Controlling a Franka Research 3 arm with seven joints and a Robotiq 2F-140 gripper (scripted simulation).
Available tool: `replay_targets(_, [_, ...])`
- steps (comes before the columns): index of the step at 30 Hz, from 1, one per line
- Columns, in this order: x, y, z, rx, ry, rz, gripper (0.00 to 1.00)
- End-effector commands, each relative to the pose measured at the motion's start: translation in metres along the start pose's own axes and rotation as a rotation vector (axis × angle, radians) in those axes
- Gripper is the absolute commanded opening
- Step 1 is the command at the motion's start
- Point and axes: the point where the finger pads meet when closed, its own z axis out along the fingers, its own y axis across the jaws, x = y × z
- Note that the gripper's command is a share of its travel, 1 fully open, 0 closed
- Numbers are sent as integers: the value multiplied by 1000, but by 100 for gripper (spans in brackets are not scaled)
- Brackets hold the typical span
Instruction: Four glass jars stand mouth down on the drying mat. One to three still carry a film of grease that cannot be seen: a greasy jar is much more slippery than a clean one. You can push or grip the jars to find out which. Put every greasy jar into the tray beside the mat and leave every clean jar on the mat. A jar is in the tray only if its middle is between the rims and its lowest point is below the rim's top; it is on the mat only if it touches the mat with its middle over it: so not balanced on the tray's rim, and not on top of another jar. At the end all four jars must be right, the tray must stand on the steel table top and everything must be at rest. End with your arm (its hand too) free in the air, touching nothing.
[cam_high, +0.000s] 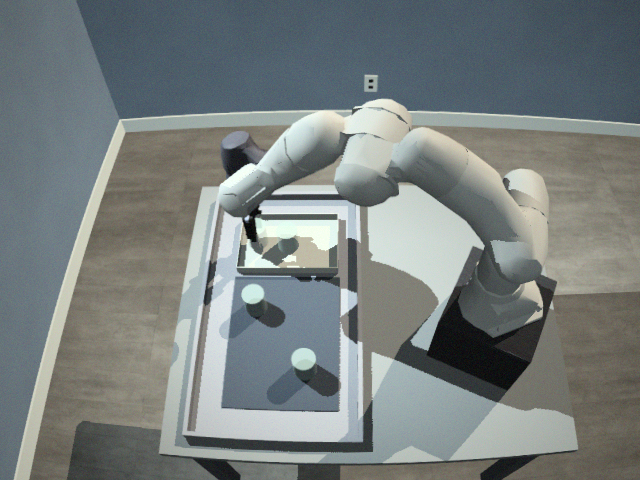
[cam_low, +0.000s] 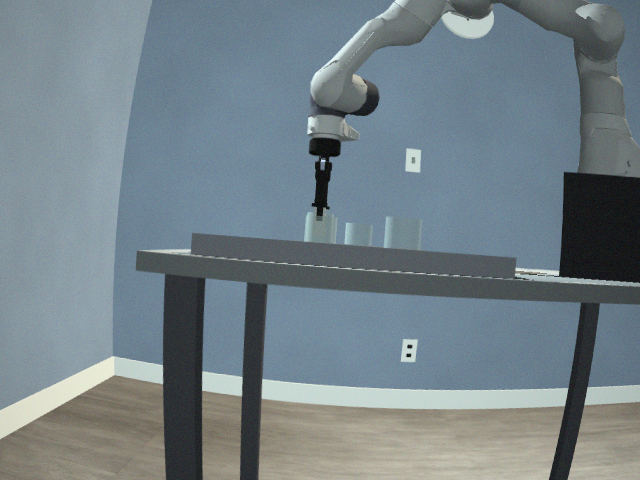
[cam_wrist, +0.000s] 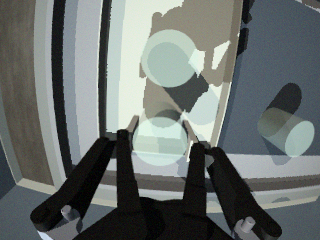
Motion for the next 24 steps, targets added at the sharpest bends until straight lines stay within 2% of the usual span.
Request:
replay_targets(1, [-3, -1, 3, 2, -9, -1, 0])
replay_targets(14, [-3, -1, 12, 2, -9, -1, 0])
replay_targets(15, [-3, -1, 12, 2, -9, -1, 100])
replay_targets(24, [-3, -1, 12, 2, -9, -1, 100])
